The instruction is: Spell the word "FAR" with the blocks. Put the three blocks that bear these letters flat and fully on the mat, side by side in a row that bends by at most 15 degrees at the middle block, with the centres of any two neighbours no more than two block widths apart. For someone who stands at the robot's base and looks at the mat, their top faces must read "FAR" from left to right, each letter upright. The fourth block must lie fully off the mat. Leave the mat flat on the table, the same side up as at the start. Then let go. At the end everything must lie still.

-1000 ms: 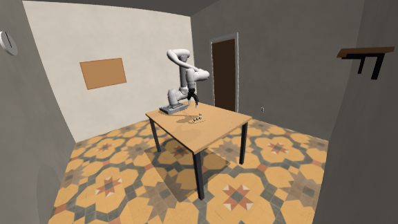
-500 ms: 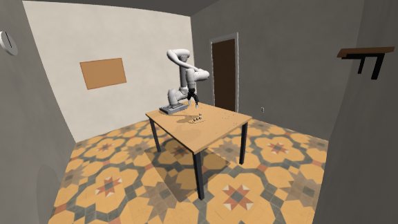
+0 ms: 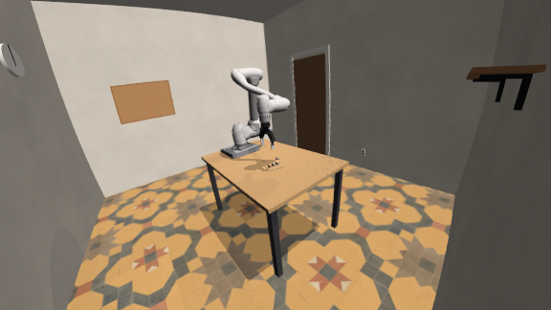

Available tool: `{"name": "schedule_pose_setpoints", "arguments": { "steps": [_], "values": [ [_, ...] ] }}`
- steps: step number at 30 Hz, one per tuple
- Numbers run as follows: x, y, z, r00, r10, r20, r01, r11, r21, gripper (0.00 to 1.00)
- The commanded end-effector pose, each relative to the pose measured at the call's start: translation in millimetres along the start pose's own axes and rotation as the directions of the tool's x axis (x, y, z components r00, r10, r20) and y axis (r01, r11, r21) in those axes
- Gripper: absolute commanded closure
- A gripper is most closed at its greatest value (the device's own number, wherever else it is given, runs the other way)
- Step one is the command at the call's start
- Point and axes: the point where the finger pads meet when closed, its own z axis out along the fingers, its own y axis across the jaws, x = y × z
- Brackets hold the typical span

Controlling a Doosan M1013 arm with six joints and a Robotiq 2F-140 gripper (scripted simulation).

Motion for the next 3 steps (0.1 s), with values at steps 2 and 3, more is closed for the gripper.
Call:
{"name": "schedule_pose_setpoints", "arguments": {
  "steps": [2,3],
  "values": [
    [-2.0,-1.7,-5.8,1.0,-0.004,0.002,0.004,1.0,0.006,0.0],
    [-2.0,-1.7,-5.8,1.0,-0.004,0.002,0.004,1.0,0.006,0.0]
  ]
}}
